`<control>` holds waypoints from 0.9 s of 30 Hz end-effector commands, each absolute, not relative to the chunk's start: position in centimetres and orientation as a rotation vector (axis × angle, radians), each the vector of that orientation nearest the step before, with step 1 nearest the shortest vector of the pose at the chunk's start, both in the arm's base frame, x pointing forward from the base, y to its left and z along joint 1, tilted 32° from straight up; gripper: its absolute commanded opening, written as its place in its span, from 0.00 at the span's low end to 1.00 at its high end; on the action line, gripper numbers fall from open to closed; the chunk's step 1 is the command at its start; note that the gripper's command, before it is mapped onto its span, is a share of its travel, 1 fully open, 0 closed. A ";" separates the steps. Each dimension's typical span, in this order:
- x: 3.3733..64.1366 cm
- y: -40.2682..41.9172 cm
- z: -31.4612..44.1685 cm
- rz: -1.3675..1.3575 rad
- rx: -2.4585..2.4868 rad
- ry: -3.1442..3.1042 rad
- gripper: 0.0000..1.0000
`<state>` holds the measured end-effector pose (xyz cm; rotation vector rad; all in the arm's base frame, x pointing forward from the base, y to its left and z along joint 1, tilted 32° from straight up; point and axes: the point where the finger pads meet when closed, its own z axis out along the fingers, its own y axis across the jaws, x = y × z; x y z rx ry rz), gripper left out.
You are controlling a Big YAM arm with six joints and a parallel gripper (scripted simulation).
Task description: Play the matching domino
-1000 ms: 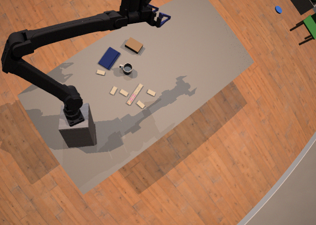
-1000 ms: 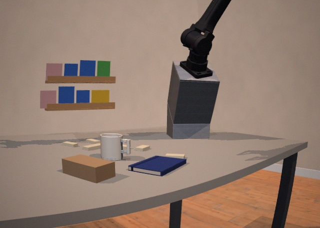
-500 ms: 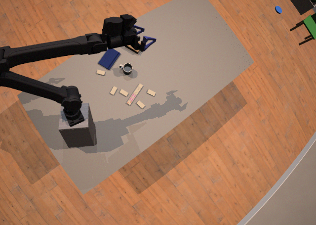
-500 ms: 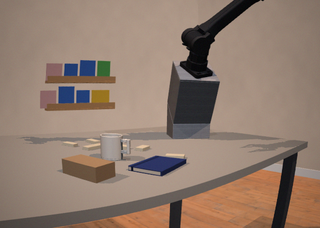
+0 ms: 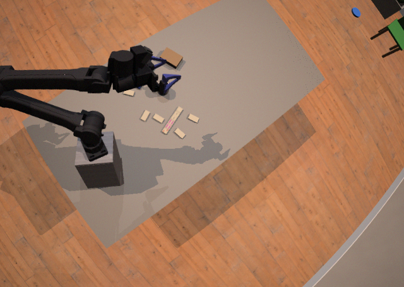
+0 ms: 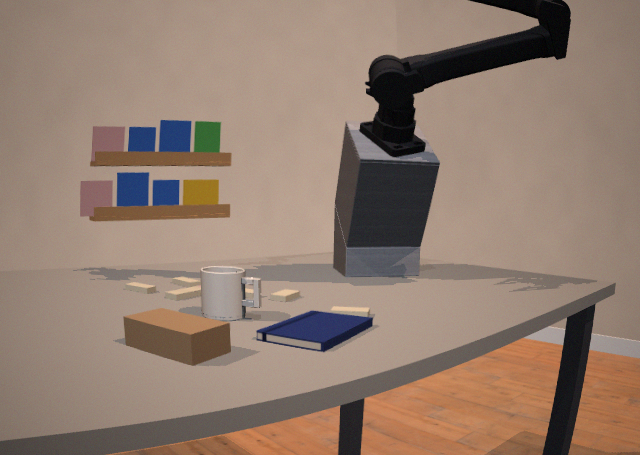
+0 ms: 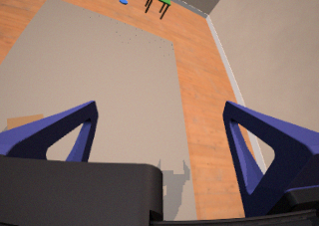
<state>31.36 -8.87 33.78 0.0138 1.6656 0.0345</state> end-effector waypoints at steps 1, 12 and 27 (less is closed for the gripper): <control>31.0 -9.6 35.1 0.009 0.001 1.654 1.00; 28.0 -11.1 33.6 0.010 0.006 1.649 1.00; 28.3 -9.4 29.3 0.143 -0.104 1.911 1.00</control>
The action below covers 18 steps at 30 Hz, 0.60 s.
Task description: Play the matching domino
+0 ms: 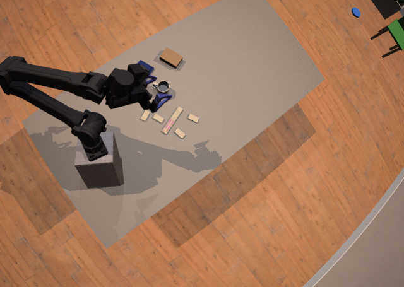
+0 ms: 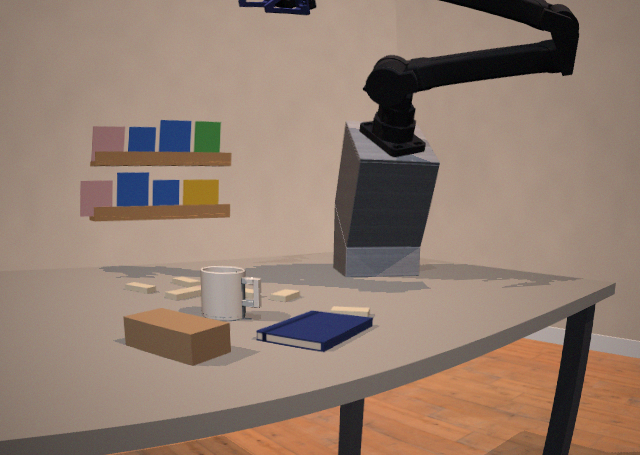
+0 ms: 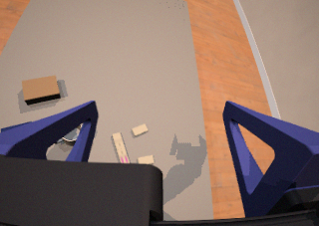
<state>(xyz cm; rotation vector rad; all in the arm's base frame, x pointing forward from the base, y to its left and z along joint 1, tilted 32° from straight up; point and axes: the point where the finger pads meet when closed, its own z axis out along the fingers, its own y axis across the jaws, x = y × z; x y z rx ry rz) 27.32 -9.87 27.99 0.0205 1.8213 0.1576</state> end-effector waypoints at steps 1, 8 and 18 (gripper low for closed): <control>28.4 -9.0 28.7 0.163 -0.126 1.953 1.00; 28.9 -7.9 27.0 0.226 -0.194 2.077 1.00; 29.9 -5.1 21.2 0.412 -0.334 2.369 1.00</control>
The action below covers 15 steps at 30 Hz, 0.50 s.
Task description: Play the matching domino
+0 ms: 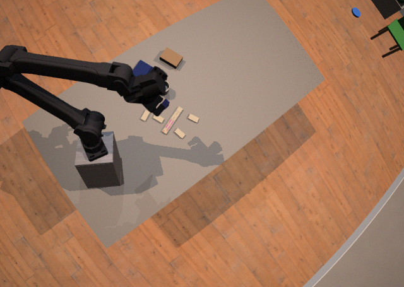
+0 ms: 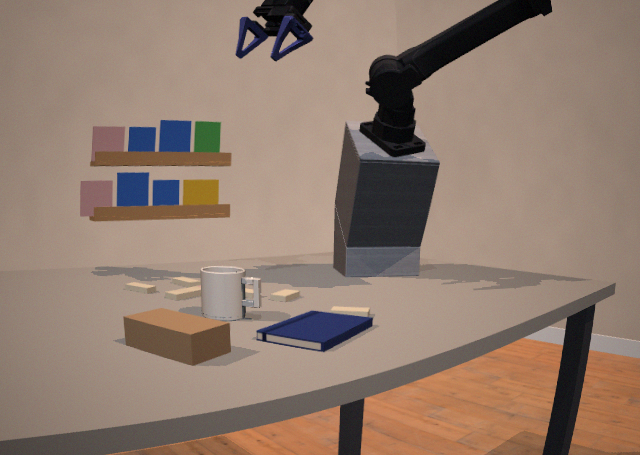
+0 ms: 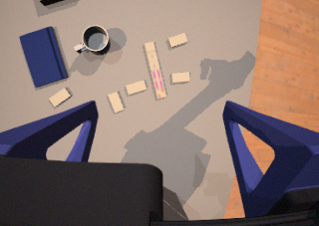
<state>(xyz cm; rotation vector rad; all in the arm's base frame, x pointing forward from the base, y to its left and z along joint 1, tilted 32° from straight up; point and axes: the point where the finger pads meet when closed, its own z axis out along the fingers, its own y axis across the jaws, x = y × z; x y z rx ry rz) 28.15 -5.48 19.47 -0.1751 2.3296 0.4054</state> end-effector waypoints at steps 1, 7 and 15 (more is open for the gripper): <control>30.1 -4.7 20.8 0.428 -0.372 2.404 1.00; 30.5 -4.0 20.0 0.461 -0.448 2.475 1.00; 31.0 -1.8 15.5 0.560 -0.499 2.585 1.00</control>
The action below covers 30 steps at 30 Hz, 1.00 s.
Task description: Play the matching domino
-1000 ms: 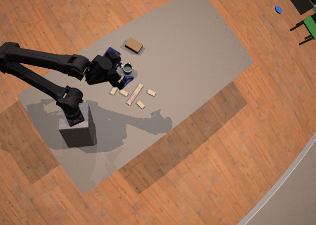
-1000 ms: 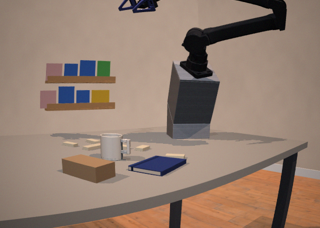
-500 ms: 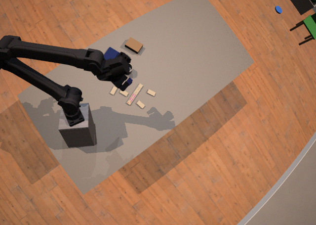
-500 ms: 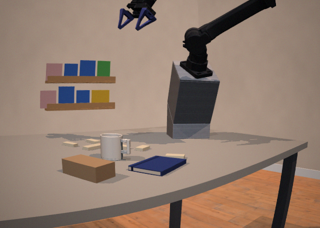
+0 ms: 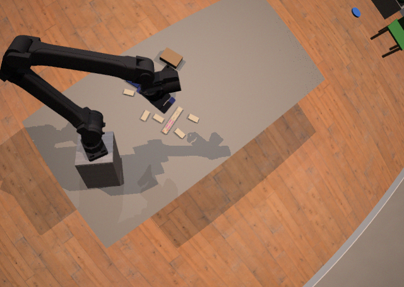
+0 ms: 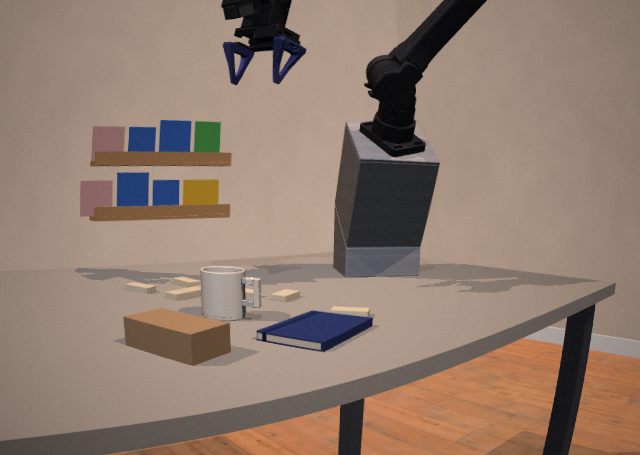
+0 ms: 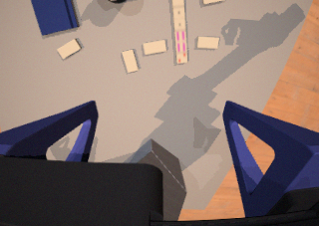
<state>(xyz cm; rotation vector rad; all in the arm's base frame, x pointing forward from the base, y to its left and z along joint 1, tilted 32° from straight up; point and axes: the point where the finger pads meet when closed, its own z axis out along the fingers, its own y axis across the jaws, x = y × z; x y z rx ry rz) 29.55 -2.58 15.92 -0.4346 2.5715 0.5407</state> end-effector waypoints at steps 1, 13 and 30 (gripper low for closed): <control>31.2 -1.5 15.1 0.568 -0.524 2.597 1.00; 30.7 0.8 11.0 0.661 -0.587 2.700 1.00; 34.0 3.7 6.8 0.617 -0.622 2.646 1.00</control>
